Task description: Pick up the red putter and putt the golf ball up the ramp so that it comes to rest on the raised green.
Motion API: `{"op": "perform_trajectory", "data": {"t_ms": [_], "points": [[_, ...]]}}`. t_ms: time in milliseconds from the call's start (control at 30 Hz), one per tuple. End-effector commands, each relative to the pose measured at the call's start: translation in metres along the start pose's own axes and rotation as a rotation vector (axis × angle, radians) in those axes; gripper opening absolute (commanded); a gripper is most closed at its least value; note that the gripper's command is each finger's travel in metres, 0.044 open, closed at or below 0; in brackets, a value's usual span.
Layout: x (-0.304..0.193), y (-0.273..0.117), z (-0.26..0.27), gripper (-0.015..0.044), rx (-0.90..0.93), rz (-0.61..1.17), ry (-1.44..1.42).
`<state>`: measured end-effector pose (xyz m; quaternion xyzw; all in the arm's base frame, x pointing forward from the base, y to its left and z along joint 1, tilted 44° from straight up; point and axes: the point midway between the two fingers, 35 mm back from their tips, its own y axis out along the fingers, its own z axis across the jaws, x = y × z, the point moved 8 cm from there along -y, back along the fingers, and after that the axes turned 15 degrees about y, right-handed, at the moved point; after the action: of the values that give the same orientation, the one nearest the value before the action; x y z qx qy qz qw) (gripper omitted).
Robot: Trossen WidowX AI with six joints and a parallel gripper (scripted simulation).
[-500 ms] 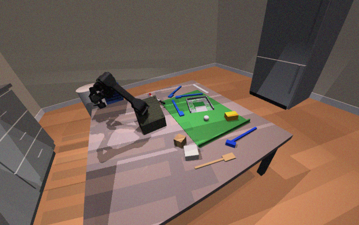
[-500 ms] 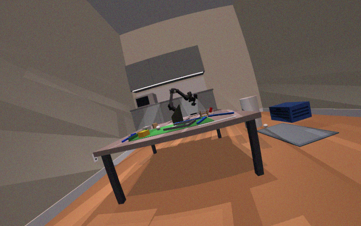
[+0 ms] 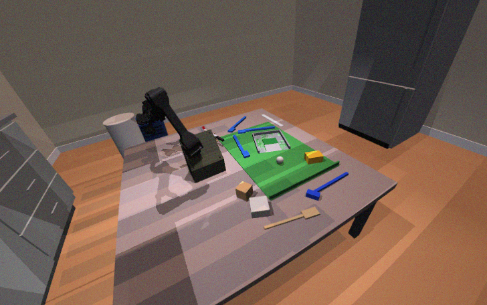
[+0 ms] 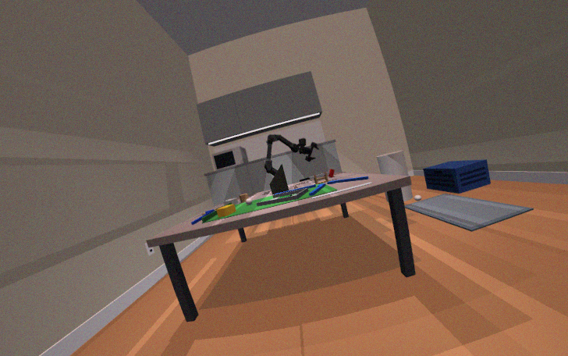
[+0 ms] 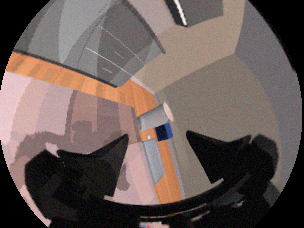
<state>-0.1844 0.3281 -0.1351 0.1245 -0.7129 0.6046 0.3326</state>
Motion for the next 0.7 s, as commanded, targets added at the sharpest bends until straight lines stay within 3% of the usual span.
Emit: {"op": "perform_trajectory", "data": {"t_ms": [0,333,667], "points": [[-0.04,-0.03,-0.038,0.044,-0.101,0.138,0.158],[-0.137,-0.112,-0.084,0.044,-0.24,0.44,0.497],[-0.232,-0.208,-0.073,0.044,-0.239,0.766,0.884]]}}
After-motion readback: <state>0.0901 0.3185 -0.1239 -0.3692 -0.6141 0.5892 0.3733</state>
